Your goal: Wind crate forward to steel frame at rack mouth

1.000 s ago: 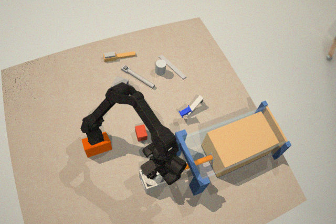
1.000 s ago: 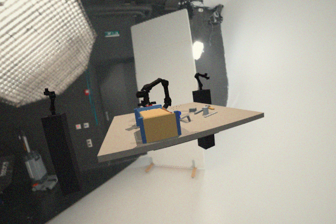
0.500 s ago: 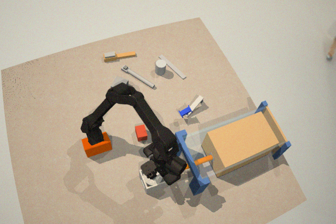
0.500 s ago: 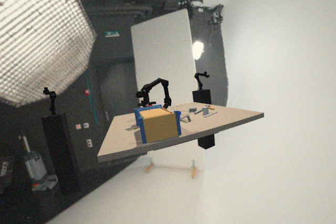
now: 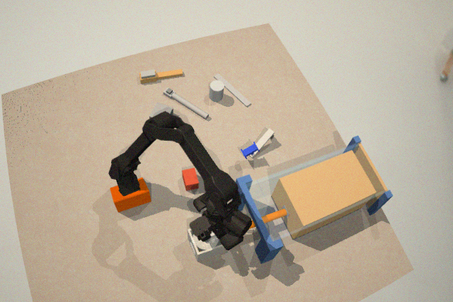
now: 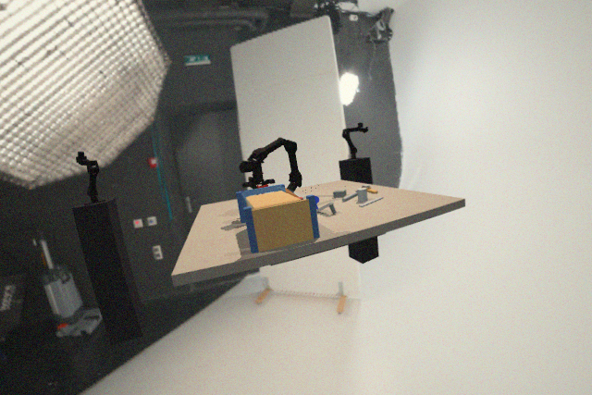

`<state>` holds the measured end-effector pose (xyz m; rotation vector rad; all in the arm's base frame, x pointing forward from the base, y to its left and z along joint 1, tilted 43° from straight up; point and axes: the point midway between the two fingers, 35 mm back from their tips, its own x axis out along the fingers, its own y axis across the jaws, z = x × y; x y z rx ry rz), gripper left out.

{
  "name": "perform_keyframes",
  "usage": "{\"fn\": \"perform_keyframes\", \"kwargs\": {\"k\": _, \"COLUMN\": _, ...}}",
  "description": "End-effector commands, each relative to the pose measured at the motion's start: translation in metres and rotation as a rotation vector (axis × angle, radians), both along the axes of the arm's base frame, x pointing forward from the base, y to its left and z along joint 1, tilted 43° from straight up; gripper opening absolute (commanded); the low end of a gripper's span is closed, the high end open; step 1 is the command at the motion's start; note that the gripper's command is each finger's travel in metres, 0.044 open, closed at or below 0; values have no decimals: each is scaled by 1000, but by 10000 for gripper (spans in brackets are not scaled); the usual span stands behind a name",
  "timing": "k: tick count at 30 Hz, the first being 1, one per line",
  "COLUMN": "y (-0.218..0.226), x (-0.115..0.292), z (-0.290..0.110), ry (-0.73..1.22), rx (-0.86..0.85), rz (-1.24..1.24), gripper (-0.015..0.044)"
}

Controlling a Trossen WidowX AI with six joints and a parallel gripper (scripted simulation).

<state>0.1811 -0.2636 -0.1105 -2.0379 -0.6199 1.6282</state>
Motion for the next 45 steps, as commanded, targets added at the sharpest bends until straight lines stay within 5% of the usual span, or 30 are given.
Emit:
{"fn": "perform_keyframes", "kwargs": {"k": 1, "y": 1, "x": 1, "z": -4, "ry": 7, "rx": 3, "rz": -1, "gripper": 0}}
{"fn": "perform_keyframes", "kwargs": {"k": 45, "y": 3, "x": 1, "z": -3, "ry": -29, "rx": -4, "rz": 41, "gripper": 0}}
